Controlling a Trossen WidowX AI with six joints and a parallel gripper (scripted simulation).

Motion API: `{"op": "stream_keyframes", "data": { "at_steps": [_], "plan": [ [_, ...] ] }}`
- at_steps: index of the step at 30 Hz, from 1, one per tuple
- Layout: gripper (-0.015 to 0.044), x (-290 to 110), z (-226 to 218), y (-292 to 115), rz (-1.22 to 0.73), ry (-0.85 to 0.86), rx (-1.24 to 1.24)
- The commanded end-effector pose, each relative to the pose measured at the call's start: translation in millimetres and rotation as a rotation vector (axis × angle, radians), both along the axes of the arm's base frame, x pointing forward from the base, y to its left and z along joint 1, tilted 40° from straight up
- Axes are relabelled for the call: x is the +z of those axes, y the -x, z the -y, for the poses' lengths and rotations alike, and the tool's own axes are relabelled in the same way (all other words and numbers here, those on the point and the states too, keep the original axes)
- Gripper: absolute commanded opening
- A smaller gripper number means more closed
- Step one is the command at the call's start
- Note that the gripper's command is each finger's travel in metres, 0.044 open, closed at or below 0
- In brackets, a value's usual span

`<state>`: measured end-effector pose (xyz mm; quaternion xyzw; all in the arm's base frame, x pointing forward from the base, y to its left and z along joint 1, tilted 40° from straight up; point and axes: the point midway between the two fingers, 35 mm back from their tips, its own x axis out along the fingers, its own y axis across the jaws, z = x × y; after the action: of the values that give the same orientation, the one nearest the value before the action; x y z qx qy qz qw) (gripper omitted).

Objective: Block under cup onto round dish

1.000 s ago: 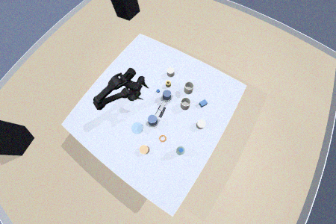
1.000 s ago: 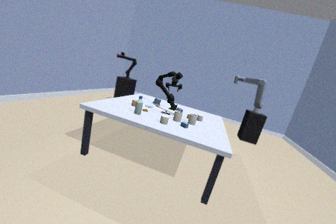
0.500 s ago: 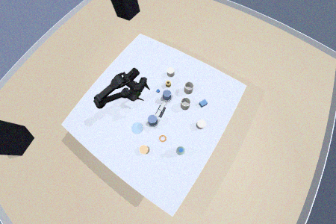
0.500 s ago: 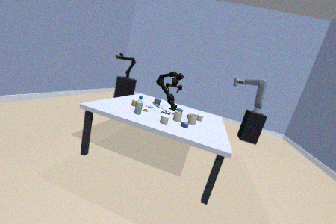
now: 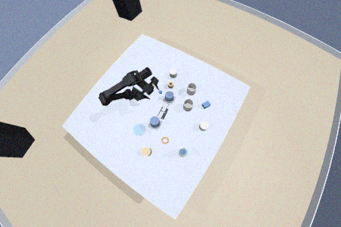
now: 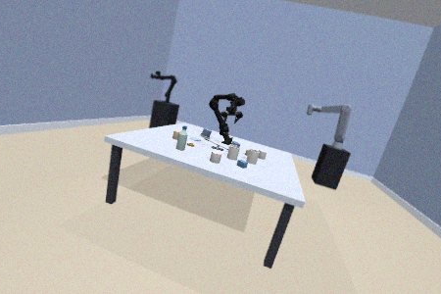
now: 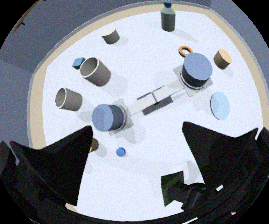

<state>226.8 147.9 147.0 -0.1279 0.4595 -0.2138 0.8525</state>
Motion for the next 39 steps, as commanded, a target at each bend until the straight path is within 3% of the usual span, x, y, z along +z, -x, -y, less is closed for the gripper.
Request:
{"op": "stream_keyframes", "data": {
  "at_steps": [1,33,39],
  "plan": [
    [0.044,-10,-6,-8,0.017,-0.049,-0.124],
    [0.044,-132,-18,-65,0.277,-0.197,-1.147],
    [0.044,-139,-17,-67,0.296,-0.195,-1.195]
  ]
}}
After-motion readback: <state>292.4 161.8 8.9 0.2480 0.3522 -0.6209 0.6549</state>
